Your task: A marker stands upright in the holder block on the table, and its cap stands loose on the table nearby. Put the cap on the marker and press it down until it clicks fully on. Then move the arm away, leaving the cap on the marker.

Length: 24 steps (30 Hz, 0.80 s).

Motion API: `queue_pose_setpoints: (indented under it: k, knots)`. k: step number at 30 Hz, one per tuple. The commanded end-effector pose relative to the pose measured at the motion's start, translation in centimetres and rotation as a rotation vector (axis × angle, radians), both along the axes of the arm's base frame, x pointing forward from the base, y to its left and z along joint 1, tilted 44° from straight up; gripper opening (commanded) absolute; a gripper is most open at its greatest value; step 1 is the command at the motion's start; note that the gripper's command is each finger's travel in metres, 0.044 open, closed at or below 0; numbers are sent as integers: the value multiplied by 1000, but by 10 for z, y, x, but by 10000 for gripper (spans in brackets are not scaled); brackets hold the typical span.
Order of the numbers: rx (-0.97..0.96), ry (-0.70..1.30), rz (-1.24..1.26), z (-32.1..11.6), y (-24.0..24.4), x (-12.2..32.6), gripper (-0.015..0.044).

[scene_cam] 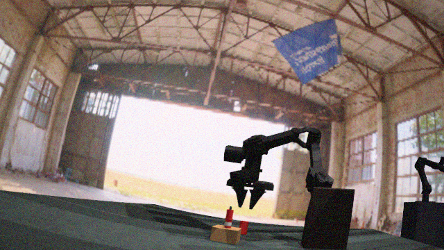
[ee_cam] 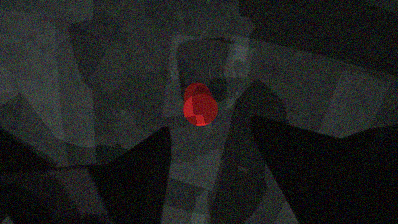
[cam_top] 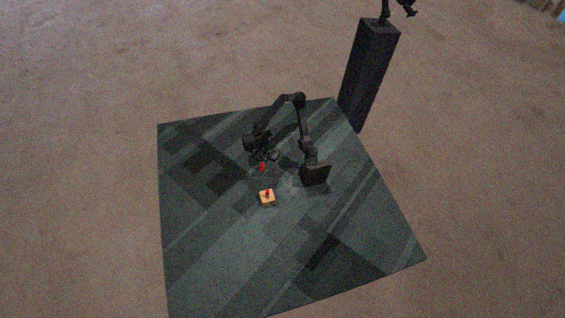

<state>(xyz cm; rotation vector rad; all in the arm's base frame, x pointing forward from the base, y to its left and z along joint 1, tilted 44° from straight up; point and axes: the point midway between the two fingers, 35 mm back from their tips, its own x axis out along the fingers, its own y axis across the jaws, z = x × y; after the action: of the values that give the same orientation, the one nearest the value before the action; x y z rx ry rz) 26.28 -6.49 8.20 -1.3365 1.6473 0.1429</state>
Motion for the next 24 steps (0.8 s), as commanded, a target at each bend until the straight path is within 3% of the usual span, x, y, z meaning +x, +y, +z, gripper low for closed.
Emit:
queue_pose_setpoints:
  k: [1,24]
  knots:
    - [-4,20,-5,-12,-12,-4,257]
    - [-3,20,-5,-39,-40,0,257]
